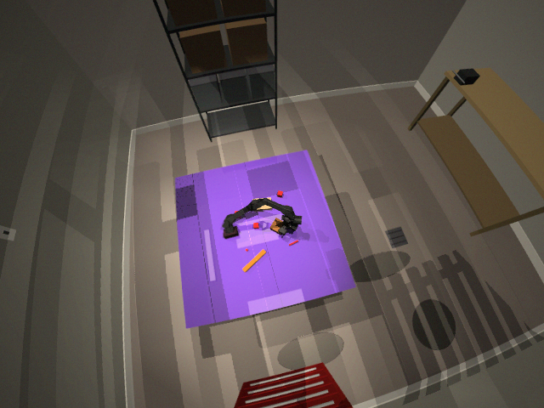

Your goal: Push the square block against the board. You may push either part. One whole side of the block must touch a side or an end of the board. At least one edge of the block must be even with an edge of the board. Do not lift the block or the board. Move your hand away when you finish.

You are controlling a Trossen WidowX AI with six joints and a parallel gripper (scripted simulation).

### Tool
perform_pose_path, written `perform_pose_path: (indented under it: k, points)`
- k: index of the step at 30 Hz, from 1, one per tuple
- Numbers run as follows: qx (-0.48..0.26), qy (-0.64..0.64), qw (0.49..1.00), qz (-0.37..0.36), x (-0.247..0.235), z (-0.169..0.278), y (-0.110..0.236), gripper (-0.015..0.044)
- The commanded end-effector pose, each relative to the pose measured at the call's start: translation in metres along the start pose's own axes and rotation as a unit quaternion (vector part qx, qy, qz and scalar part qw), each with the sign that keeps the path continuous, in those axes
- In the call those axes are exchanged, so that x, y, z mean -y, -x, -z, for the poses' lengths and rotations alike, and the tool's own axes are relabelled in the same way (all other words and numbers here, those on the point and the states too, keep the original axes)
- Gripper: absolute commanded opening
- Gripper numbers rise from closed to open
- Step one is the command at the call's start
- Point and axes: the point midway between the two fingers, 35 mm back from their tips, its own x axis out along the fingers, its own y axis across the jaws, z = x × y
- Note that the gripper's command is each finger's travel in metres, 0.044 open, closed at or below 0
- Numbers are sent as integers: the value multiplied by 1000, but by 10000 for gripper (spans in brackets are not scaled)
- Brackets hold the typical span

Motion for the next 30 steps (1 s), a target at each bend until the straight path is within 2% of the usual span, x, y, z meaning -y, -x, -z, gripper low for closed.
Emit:
perform_pose_path:
  k: [1,30]
  points:
    - [-5,-3,1000,1,-1,5,-3,0]
    - [-5,-3,1000,1,-3,21,-2,0]
